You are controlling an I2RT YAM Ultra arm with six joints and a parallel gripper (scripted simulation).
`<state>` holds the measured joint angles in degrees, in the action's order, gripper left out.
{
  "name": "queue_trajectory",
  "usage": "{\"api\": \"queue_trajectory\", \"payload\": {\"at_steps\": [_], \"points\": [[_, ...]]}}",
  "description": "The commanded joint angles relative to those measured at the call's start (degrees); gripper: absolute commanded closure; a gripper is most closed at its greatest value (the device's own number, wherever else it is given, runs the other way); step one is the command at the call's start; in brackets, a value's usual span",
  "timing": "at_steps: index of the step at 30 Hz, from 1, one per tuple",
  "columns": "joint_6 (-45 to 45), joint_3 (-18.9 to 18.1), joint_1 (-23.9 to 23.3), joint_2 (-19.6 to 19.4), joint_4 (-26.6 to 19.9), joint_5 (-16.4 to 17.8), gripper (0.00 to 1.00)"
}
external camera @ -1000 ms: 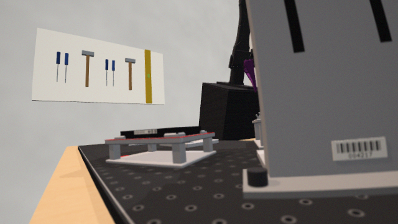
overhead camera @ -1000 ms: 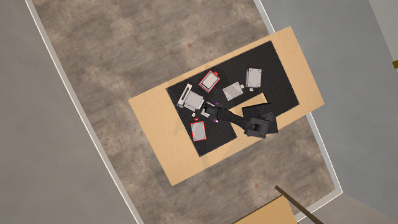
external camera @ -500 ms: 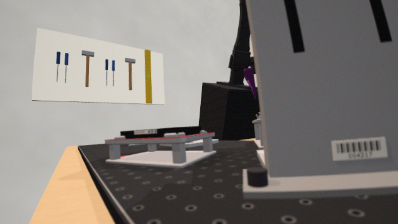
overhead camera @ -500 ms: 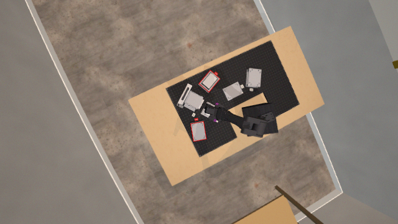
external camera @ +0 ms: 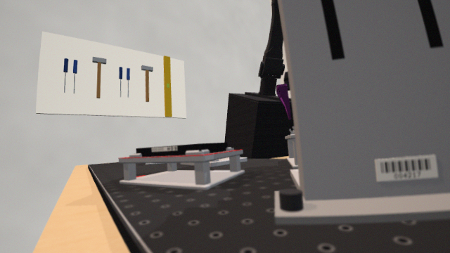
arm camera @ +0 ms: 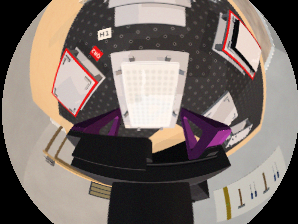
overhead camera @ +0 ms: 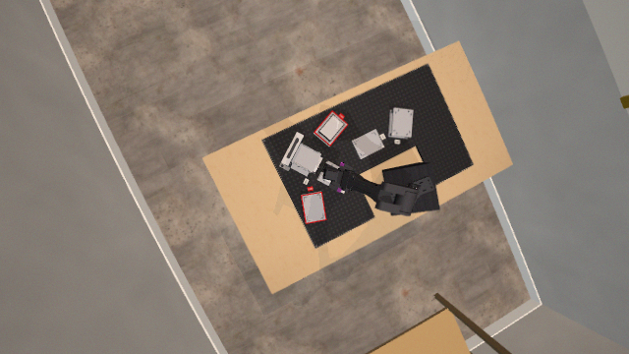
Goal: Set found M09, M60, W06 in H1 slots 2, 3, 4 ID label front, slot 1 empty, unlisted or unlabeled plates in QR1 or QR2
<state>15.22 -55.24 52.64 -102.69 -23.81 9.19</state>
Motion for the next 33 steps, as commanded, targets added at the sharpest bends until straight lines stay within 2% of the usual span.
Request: {"api": "queue_trajectory", "payload": {"at_steps": [1,23,31,32,33], "points": [[0.11,-0.08,-0.01,-0.11,1.82,-0.14,0.00],[0.82,0.05,0.74,-5.22,7.16,-0.40,0.00],[0.90,0.02,0.83,-5.88,7.80,-0.43,0.00],[0.90,0.02,0.83,-5.88,7.80,-0.43,0.14],[0.90,0.02,0.83,-5.88,7.80,-0.43,0.14]]}}
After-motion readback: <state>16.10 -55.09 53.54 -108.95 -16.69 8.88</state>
